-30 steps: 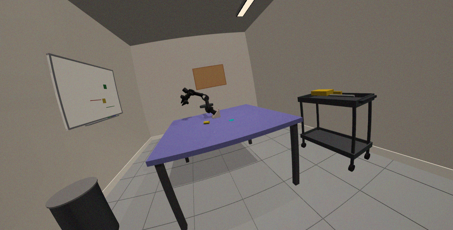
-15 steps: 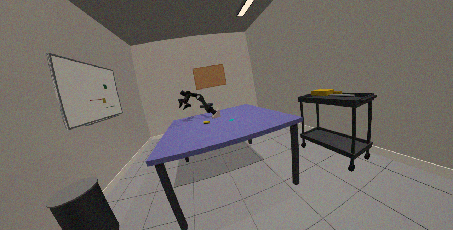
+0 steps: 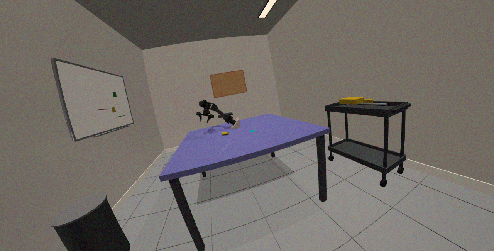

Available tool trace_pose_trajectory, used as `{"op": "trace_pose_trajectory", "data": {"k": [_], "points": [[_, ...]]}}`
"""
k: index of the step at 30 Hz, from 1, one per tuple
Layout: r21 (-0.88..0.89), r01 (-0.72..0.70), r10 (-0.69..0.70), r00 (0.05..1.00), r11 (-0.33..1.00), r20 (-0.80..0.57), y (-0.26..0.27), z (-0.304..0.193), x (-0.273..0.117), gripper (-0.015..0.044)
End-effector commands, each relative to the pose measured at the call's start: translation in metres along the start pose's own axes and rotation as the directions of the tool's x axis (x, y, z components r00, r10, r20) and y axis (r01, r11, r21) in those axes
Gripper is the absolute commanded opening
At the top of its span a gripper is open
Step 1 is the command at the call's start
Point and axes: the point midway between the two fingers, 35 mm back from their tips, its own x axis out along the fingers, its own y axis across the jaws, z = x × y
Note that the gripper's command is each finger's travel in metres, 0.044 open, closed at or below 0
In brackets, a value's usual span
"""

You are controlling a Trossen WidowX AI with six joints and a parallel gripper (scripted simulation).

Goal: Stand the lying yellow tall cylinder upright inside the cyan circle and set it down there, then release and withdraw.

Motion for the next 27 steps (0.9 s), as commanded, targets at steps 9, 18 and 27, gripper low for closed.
{"op": "trace_pose_trajectory", "data": {"k": [9,18,27], "points": [[-0.398,-0.23,0.235,0.971,0.888,-0.037,0.088,0.051,0.007,0.0309],[-0.634,-0.351,0.342,0.929,0.689,-0.143,0.151,0.066,0.0,0.0309],[-0.786,-0.436,0.371,0.884,0.439,-0.283,0.206,0.066,-0.014,0.0309]]}}
